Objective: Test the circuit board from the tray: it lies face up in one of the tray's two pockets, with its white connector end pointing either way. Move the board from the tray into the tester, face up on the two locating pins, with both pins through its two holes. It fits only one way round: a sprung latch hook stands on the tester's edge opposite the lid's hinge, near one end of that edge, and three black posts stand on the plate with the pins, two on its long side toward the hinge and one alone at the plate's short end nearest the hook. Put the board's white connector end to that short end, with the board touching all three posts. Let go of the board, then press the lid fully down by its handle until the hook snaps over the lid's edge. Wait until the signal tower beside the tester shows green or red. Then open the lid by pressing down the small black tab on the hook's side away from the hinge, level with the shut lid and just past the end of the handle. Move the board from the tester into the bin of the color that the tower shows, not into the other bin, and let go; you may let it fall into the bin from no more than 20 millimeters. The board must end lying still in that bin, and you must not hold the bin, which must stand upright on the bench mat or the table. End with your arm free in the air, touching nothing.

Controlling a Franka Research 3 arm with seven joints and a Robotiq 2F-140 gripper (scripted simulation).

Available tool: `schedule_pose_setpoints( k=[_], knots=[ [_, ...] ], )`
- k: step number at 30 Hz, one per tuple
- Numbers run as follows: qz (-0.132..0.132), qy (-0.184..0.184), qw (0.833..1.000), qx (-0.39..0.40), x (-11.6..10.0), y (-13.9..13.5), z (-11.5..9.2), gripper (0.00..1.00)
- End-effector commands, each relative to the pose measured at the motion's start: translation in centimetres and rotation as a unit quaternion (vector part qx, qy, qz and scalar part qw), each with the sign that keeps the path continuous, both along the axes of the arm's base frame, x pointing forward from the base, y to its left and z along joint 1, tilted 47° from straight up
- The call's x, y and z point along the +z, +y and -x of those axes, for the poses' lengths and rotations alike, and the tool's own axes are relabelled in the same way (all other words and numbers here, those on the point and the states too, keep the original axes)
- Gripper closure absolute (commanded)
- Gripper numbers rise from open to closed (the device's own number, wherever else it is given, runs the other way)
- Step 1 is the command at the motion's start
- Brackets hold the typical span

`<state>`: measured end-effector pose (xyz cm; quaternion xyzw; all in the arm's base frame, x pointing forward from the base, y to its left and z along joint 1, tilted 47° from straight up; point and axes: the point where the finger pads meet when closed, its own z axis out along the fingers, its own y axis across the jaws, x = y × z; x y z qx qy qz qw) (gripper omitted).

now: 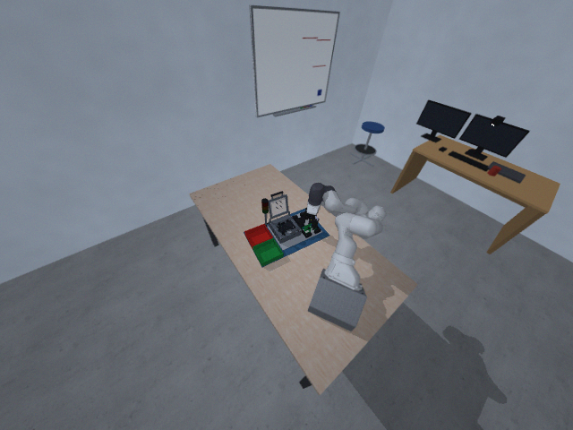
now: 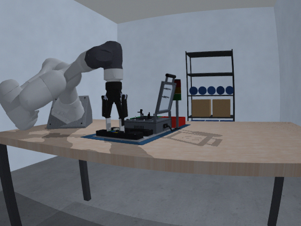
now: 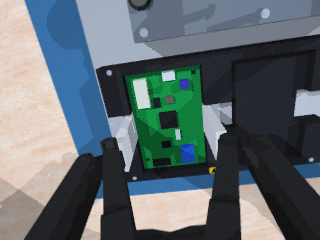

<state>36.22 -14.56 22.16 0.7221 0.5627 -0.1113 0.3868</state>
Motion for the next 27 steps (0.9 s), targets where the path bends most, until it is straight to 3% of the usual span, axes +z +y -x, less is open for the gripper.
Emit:
schedule_pose_setpoints(
  k=[1, 27],
  knots=[
    [-0.001, 0.001, 1.0, 0.002, -0.1, 0.0, 0.0, 0.54],
    [-0.001, 0.001, 1.0, 0.002, 1.1, 1.3, 0.5, 0.54]
  ],
)
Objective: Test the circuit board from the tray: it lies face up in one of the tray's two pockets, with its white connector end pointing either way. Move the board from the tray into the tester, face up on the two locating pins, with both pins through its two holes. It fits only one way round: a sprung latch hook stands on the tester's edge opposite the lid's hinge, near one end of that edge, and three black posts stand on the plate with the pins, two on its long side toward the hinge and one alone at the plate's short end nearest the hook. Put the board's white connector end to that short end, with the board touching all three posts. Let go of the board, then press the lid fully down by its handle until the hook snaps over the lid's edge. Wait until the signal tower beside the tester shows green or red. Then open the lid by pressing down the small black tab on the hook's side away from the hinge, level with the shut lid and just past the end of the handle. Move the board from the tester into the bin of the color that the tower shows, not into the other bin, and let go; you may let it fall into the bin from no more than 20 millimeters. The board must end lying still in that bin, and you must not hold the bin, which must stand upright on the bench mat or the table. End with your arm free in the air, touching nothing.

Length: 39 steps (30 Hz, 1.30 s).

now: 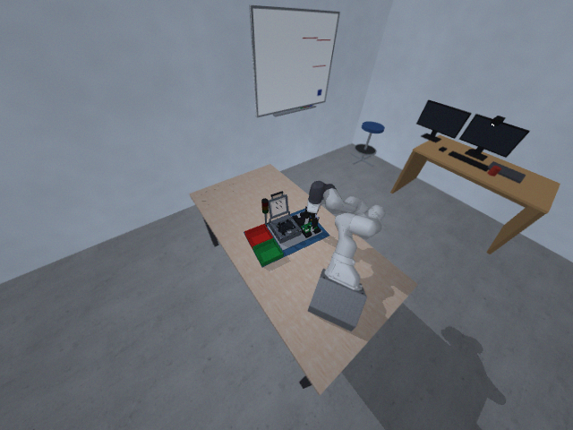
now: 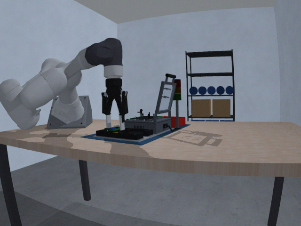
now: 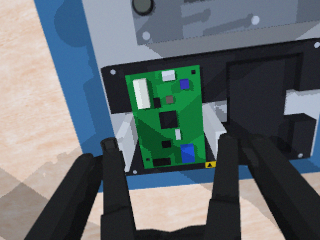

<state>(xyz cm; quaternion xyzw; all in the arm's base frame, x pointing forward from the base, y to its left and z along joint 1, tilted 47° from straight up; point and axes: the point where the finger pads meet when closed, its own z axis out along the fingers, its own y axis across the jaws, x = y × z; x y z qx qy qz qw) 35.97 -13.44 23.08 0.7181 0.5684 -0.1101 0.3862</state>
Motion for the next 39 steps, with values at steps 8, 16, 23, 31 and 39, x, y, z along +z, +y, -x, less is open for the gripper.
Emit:
schedule_pose_setpoints(
  k=[8, 16, 23, 31, 39],
  knots=[
    [0.0, -0.001, 1.0, -0.005, 0.9, 0.8, 0.5, 0.54],
    [0.0, -0.001, 1.0, -0.005, 1.0, 1.0, 0.5, 0.54],
    [0.0, -0.001, 1.0, -0.005, 1.2, 1.2, 0.6, 0.54],
    [0.0, -0.001, 1.0, -0.005, 2.8, 2.7, 1.3, 0.54],
    [0.0, -0.001, 1.0, -0.005, 4.9, 4.9, 2.1, 0.54]
  ],
)
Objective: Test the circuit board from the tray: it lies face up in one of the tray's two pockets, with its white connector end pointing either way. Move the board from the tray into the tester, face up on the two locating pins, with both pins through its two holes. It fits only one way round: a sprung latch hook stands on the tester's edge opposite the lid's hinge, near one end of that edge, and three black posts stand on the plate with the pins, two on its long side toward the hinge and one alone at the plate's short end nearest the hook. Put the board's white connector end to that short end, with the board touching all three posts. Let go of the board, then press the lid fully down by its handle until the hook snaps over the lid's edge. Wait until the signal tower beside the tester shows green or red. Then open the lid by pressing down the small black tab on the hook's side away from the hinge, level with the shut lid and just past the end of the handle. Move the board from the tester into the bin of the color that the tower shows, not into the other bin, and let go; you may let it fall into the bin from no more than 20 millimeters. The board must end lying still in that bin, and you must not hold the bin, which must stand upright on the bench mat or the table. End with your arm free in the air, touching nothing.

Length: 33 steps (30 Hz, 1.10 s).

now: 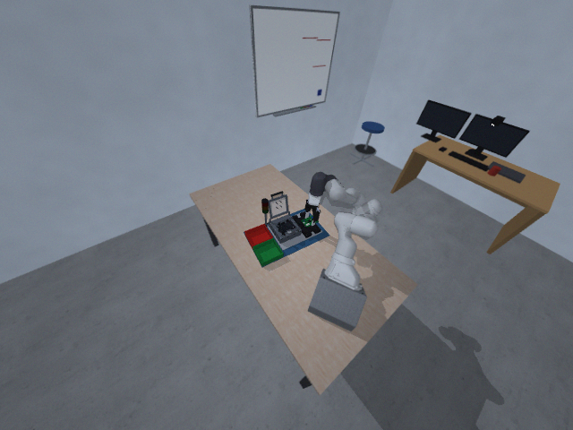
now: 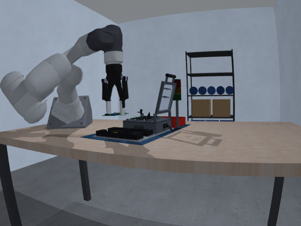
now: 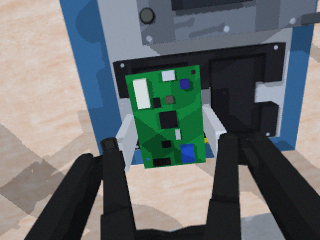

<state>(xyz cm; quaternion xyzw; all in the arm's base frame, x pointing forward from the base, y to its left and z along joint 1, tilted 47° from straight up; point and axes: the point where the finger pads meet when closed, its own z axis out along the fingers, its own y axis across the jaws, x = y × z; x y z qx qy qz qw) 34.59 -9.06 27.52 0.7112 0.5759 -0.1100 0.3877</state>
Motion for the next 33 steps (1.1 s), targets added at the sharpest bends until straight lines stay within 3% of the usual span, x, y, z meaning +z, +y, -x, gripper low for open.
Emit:
schedule_pose_setpoints(
  k=[1, 33],
  knots=[
    [-0.003, -0.004, 1.0, -0.014, 0.74, 0.75, 0.85, 0.54],
    [-0.005, -0.008, 1.0, -0.018, 1.33, 1.35, 1.09, 0.54]
  ],
)
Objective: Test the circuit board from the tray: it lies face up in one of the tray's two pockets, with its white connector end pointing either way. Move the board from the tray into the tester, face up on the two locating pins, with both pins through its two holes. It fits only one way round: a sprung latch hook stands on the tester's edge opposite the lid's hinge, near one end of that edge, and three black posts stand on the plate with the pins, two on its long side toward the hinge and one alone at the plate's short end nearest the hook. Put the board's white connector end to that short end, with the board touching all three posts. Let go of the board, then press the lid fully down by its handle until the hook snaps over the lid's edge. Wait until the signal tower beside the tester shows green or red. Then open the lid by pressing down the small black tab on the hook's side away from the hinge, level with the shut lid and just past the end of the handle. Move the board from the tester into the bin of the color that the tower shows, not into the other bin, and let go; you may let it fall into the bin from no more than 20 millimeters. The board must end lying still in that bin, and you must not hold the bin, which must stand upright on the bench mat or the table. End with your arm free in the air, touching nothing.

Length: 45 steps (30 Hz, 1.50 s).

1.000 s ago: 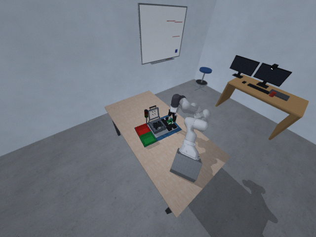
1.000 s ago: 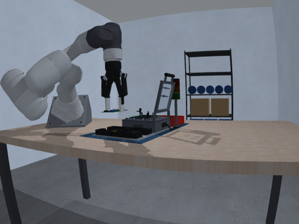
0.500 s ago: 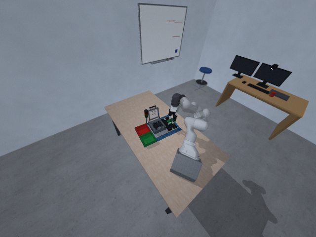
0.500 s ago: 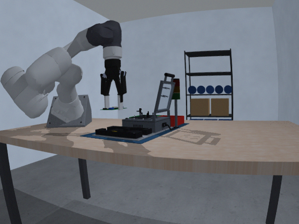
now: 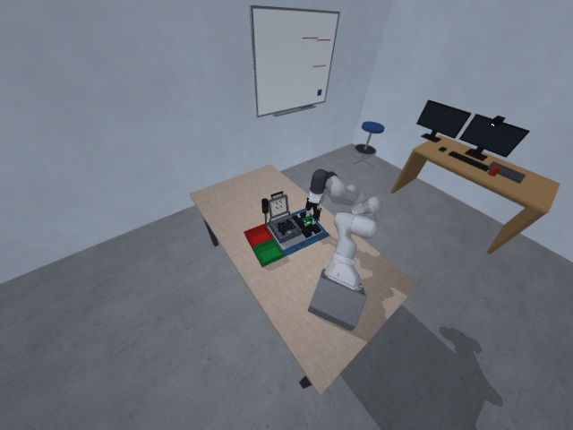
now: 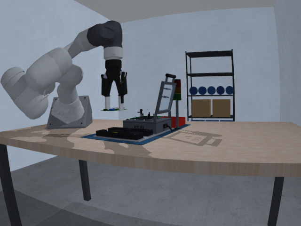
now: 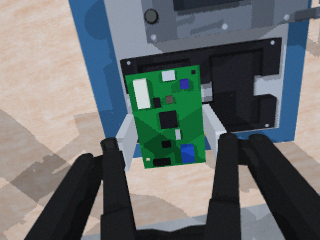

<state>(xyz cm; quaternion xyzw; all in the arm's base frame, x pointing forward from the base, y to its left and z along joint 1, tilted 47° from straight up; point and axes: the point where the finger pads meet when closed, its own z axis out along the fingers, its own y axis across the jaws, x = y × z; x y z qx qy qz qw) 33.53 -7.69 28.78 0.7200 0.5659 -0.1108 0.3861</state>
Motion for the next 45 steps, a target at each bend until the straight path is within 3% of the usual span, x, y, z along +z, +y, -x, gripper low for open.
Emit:
schedule_pose_setpoints(
  k=[1, 16, 45],
  knots=[
    [-0.002, -0.005, 1.0, -0.006, 0.1, 0.0, 0.0, 0.54],
    [-0.002, -0.005, 1.0, -0.006, -0.7, 1.4, -1.1, 0.54],
    [-0.002, -0.005, 1.0, -0.006, -5.7, 11.0, -9.1, 0.54]
  ],
)
